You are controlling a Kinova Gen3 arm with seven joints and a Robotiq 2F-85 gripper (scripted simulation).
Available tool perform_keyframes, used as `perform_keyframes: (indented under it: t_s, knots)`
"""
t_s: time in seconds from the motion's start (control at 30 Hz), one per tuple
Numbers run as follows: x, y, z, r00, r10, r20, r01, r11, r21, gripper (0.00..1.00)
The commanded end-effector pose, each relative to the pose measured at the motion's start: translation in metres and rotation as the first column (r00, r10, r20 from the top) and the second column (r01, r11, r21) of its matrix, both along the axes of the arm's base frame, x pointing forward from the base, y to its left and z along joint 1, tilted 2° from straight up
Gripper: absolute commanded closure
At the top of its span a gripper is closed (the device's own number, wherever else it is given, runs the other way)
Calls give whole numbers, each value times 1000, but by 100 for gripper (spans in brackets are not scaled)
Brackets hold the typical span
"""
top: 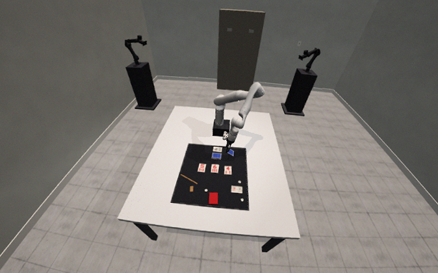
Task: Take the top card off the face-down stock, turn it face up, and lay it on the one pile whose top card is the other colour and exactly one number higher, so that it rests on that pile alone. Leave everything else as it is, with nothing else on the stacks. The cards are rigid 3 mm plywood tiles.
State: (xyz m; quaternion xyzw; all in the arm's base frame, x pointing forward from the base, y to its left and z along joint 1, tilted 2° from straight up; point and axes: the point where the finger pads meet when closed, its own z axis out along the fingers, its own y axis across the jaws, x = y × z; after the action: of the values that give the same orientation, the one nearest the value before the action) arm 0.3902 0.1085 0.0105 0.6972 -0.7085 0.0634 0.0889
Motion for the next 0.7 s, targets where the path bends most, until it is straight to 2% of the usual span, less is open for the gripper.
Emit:
perform_keyframes:
  t_s: [0.0,0.23,0.47,0.53,0.67]
  knots:
    - [-2,6,-3,1000,22,-6,-22,999,-31,29]
    - [-2,8,-4,1000,25,-12,-26,988,-151,29]
    - [-2,10,-5,999,27,-17,-31,959,-282,29]
    - [-2,10,-5,999,27,-17,-31,959,-282,29]
    - [-2,11,-5,999,29,-21,-34,932,-361,29]
